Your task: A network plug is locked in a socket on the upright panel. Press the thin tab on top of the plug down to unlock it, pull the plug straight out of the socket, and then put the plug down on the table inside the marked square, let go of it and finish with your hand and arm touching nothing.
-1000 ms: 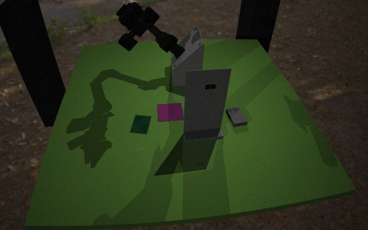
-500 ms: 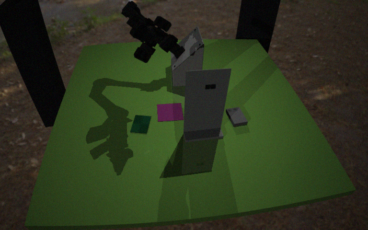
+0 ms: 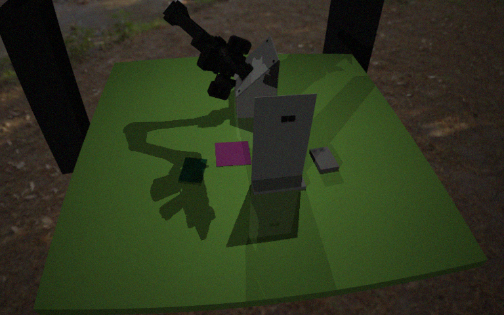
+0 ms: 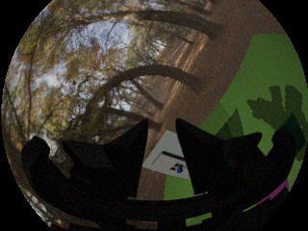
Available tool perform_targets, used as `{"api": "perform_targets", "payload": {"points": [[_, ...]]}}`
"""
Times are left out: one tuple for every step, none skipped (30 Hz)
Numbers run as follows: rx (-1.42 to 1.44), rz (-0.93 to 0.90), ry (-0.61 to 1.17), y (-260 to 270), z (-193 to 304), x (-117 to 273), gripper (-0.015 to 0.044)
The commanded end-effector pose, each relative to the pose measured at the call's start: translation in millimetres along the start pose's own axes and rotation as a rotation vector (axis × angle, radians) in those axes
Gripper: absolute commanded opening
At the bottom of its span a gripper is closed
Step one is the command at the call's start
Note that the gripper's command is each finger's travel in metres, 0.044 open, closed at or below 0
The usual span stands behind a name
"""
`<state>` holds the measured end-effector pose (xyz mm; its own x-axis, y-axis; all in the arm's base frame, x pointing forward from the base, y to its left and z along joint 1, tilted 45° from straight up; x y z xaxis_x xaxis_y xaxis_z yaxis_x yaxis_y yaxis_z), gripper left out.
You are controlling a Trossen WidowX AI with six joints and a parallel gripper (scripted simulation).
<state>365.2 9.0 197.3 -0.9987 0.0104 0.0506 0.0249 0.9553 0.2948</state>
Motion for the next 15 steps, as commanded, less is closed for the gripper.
{"api": "perform_targets", "payload": {"points": [[-0.057,0.006,0.024,-3.8,22.2,-3.2,0.0156],[-0.069,0.007,0.029,-4.6,26.7,-3.8,0.0156],[-0.081,0.008,0.033,-5.3,31.1,-4.2,0.0156],[-0.093,0.009,0.037,-6.1,35.6,-4.6,0.0156],[-0.105,0.010,0.042,-6.8,40.0,-4.9,0.0156],[-0.117,0.011,0.046,-7.6,44.4,-5.1,0.0156],[-0.129,0.012,0.051,-8.4,48.8,-5.2,0.0156],[-0.141,0.014,0.055,-9.1,53.1,-5.2,0.0156],[-0.153,0.015,0.059,-9.9,57.5,-5.1,0.0156],[-0.165,0.016,0.064,-10.6,61.8,-5.0,0.0156],[-0.177,0.017,0.068,-11.4,66.0,-4.7,0.0156],[-0.189,0.019,0.072,-12.1,70.3,-4.4,0.0156],[-0.201,0.020,0.077,-12.9,74.5,-4.0,0.0156],[-0.212,0.022,0.081,-13.7,78.7,-3.5,0.0156],[-0.224,0.024,0.085,-14.4,82.8,-2.9,0.0156]]}}
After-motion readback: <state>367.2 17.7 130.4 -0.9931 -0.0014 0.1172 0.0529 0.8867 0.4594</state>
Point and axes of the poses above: the point midway between the two fingers, 35 mm back from their tips, its own x axis back along the fingers, its own y axis across the jaws, z = x × y, the point moved 2 cm from there along x, back along the fingers, and after that the axes turned 3 degrees about x, right-handed, at the moved point
